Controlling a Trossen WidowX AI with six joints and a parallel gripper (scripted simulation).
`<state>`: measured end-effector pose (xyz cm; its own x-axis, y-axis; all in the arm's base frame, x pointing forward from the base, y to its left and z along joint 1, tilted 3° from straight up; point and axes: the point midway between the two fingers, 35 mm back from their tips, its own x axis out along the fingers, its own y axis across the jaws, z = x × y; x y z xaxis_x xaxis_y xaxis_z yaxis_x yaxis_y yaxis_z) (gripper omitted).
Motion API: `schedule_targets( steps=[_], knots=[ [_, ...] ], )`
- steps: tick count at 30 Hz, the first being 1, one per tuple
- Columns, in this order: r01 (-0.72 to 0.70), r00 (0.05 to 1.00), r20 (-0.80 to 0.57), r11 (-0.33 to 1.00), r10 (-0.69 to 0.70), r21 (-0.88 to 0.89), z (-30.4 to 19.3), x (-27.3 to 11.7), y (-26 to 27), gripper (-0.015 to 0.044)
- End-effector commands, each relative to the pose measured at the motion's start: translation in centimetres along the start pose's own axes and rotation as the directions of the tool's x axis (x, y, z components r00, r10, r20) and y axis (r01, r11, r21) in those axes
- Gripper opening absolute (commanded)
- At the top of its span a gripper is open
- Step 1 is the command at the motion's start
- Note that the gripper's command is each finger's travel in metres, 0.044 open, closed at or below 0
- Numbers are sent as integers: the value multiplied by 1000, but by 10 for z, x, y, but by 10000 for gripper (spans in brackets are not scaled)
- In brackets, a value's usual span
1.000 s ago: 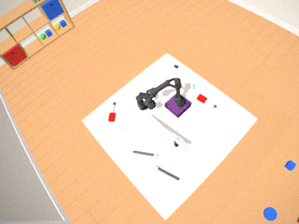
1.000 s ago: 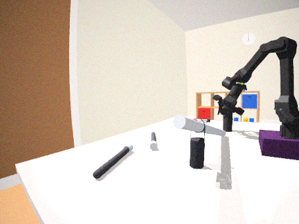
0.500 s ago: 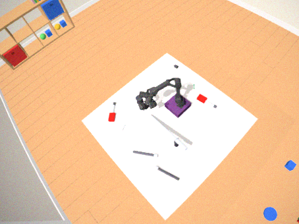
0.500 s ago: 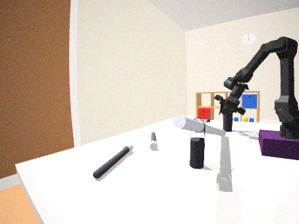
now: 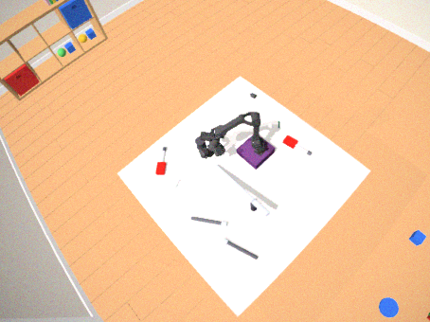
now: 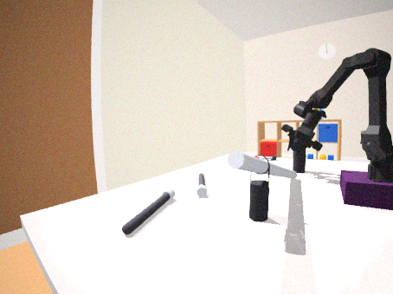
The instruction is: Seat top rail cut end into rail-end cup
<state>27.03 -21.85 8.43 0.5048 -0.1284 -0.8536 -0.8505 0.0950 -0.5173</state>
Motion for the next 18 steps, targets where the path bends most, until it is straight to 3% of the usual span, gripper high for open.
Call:
schedule_targets(
  steps=[1, 4, 18],
  knots=[
    [0, 1000, 0, 1000, 0, 0, 0, 0, 0, 0],
    [0, 1000, 0, 1000, 0, 0, 0, 0, 0, 0],
    [0, 1000, 1, 1000, 0, -1, 9, -7, -5, 367]
  ],
)
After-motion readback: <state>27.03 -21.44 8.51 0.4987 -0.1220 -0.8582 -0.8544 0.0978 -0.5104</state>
